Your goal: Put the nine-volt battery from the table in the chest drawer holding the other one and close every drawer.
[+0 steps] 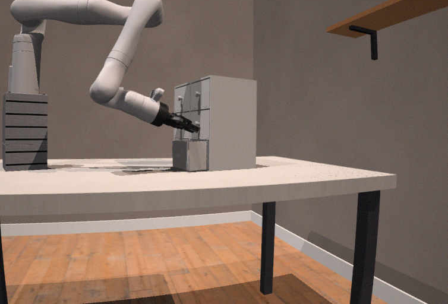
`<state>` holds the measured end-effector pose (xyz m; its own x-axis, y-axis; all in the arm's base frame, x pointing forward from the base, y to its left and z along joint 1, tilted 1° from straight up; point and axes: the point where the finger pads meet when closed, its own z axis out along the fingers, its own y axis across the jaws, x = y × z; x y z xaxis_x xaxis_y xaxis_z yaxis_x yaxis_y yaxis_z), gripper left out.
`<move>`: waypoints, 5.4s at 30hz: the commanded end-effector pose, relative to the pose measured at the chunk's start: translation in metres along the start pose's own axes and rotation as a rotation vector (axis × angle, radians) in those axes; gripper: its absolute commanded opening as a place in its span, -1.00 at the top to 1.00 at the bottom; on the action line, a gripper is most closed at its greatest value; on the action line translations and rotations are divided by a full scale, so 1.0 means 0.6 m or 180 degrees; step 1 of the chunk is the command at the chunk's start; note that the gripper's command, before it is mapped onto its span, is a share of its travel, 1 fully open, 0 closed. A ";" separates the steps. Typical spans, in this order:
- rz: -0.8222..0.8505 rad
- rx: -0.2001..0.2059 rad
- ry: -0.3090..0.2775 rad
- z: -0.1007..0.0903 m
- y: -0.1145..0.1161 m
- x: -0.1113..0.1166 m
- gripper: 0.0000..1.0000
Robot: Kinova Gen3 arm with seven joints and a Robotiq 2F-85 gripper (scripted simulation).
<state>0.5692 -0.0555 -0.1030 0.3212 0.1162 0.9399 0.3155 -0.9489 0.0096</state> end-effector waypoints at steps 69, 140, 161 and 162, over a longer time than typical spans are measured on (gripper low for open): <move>-0.0002 -0.0001 0.0004 -0.245 0.000 -0.070 -1.00; -0.0002 -0.0001 -0.1081 -0.251 0.000 -0.053 -1.00; -0.0002 -0.0001 -0.1705 -0.255 0.000 -0.043 -1.00; -0.0002 -0.0001 -0.1705 -0.255 0.000 -0.043 -1.00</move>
<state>0.4155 -0.1098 -0.0829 0.7438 0.2342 0.6261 0.2984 -0.9544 0.0025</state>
